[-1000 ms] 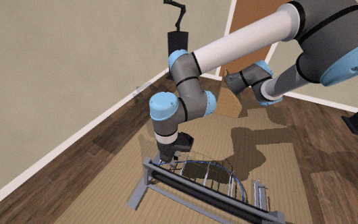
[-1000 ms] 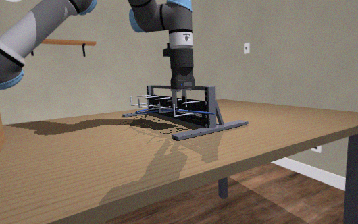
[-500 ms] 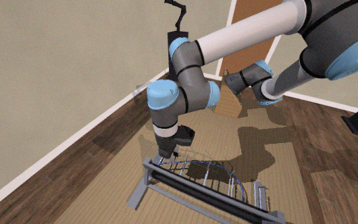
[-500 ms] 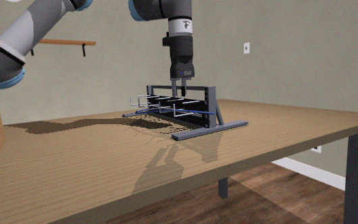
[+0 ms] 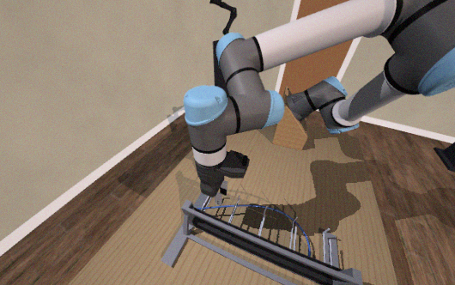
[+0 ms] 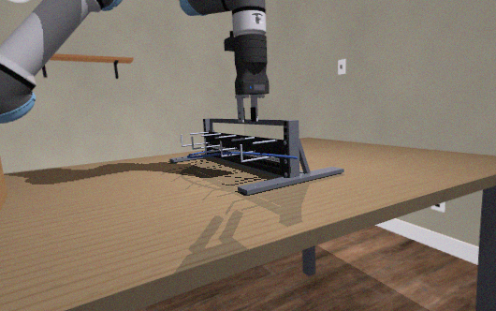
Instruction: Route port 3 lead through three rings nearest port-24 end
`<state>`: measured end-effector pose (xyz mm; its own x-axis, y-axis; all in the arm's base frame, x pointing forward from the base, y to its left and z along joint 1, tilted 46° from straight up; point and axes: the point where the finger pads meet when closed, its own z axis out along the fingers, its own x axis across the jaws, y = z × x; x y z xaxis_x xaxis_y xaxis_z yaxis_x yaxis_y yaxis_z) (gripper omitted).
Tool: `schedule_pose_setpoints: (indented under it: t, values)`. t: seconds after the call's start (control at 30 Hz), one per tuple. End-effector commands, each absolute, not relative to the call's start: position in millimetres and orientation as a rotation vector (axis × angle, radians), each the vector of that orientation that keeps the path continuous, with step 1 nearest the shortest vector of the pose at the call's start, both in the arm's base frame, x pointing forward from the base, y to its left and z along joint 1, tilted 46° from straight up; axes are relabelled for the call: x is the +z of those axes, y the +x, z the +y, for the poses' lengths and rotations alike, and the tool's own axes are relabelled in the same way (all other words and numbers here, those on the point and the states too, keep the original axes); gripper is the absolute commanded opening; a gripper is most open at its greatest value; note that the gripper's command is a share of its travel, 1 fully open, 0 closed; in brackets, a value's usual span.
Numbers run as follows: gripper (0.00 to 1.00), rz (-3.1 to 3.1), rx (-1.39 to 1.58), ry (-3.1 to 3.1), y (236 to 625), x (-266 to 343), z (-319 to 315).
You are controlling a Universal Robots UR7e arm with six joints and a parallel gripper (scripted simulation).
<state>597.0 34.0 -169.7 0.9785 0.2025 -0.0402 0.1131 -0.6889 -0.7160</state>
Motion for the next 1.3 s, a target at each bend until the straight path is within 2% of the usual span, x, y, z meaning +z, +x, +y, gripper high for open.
schedule_pose_setpoints:
  t: [0.0, 0.17, 0.2, 1.27]
  values:
    - [0.67, -0.219, 0.146, -2.337, 598.2, -166.1, 30.2]
    - [0.67, -0.219, 0.146, -2.337, 598.2, -166.0, 30.0]
    - [0.00, -0.219, 0.146, -2.337, 598.2, -166.0, 30.0]
    - [0.00, -0.219, 0.146, -2.337, 598.2, -166.0, 30.0]
